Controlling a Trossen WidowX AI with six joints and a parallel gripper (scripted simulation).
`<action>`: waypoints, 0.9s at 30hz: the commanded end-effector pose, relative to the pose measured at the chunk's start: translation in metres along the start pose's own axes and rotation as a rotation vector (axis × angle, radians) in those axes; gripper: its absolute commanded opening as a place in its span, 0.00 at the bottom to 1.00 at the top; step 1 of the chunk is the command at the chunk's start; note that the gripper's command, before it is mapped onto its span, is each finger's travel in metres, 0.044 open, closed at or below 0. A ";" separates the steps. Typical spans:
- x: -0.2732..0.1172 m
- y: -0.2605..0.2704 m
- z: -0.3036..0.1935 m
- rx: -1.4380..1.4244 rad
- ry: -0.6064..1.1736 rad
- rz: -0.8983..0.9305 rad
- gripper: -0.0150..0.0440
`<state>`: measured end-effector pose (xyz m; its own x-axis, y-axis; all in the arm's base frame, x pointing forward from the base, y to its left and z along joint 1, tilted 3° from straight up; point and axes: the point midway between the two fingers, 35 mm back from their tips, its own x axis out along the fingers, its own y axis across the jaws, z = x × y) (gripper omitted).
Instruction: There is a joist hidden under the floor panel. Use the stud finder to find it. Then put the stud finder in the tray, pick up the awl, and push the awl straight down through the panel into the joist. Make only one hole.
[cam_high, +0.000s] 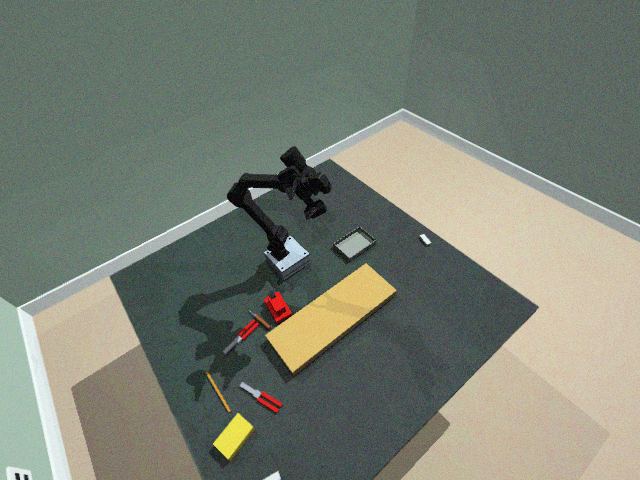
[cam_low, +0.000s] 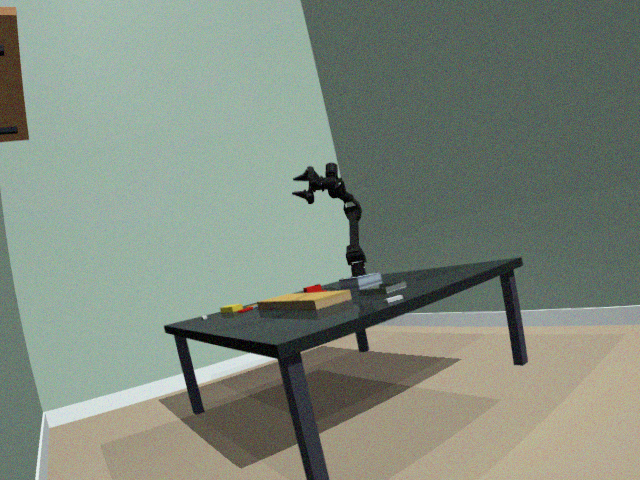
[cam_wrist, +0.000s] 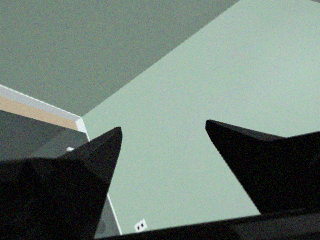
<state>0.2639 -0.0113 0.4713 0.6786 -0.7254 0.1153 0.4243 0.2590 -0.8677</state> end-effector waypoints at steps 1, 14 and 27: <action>0.001 0.001 0.000 -0.004 -0.001 -0.001 0.98; 0.091 0.126 -0.056 -0.236 0.007 0.219 1.00; 0.103 0.246 -0.229 -0.085 0.375 0.767 1.00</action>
<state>0.3272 -0.1523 0.2096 0.6073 -0.6047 -0.5153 -0.1068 0.5805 -0.8072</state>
